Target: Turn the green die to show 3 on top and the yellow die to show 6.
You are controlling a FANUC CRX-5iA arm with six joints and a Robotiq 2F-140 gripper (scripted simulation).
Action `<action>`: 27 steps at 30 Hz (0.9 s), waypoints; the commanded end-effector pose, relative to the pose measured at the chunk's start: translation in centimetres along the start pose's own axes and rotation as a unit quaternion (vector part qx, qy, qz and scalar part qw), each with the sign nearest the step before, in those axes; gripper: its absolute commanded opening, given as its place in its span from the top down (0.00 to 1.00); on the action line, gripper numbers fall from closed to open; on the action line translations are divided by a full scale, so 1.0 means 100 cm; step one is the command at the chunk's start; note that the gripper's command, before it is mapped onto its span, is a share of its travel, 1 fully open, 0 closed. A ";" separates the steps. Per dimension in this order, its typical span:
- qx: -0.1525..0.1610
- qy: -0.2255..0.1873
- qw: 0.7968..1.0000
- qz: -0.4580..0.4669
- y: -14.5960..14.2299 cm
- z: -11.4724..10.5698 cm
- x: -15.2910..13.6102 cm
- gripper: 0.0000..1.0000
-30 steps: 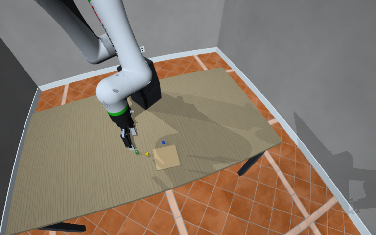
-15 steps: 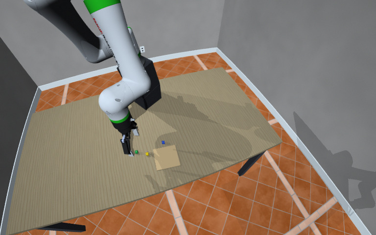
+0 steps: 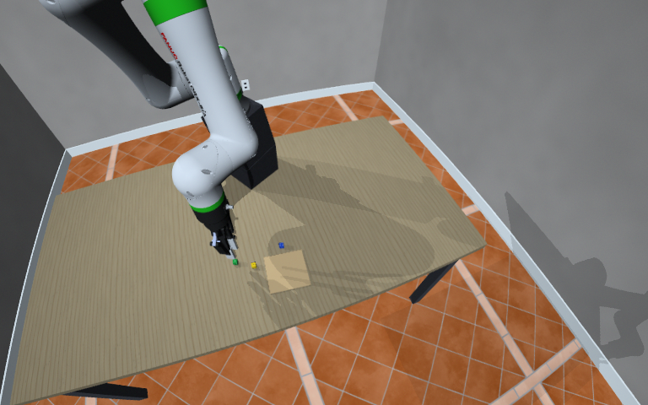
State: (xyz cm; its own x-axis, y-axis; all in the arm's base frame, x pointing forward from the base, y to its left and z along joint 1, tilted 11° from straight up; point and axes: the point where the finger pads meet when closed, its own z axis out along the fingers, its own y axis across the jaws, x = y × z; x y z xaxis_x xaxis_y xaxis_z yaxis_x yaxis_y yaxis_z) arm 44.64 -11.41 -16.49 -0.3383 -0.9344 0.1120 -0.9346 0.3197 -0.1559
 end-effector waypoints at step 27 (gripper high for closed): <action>0.001 0.000 1.000 0.000 0.000 0.002 0.000 0.81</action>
State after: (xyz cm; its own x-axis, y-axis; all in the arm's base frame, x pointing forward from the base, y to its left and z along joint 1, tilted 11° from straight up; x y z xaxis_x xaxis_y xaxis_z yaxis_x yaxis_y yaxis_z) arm 44.66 -11.44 -16.62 -0.3384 -0.9343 0.1125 -0.9346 0.3197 -0.1561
